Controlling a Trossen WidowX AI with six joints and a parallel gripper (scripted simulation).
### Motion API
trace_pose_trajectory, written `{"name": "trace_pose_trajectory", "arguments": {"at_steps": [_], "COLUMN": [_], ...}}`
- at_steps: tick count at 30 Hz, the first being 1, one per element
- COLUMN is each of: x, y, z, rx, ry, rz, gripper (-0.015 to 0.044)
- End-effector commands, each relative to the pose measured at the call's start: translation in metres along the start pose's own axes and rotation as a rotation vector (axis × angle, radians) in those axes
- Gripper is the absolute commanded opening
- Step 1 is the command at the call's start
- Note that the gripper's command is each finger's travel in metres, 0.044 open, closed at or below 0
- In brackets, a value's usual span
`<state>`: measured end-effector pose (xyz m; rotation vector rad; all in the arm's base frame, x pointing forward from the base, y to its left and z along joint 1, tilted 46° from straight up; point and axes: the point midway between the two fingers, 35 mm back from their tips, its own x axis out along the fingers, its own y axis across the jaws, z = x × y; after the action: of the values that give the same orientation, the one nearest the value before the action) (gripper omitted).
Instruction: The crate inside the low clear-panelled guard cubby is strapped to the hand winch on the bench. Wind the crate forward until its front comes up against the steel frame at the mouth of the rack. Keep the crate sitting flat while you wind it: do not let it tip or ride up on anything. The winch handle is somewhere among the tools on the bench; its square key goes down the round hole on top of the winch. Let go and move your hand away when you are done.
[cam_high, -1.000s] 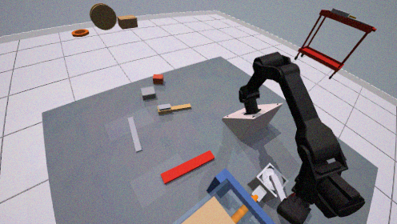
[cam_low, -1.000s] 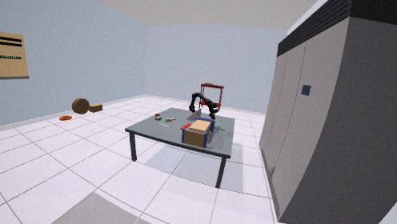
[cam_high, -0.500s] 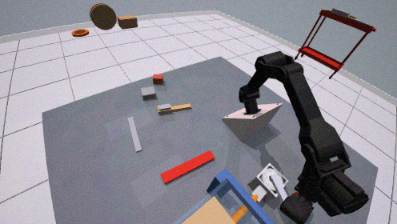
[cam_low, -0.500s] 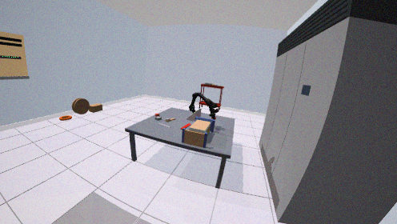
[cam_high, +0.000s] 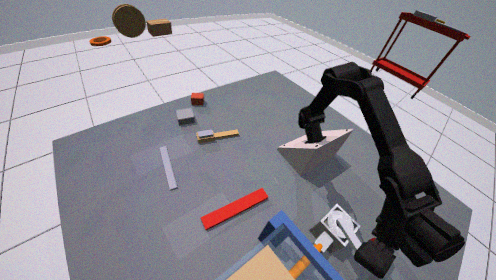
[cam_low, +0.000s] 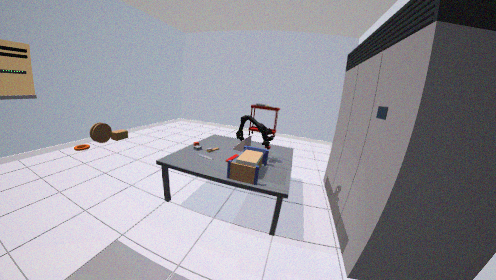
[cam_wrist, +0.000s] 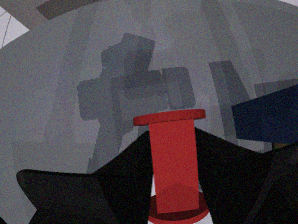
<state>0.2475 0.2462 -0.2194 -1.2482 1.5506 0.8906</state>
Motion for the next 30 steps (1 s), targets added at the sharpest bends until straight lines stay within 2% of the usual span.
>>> {"name": "trace_pose_trajectory", "arguments": {"at_steps": [1, 30], "x": [0.001, -0.003], "y": [0.029, 0.061], "z": [0.001, -0.006], "rx": [-0.032, -0.033], "ry": [0.007, 0.007], "rz": [0.049, 0.052], "gripper": [0.0, 0.0]}}
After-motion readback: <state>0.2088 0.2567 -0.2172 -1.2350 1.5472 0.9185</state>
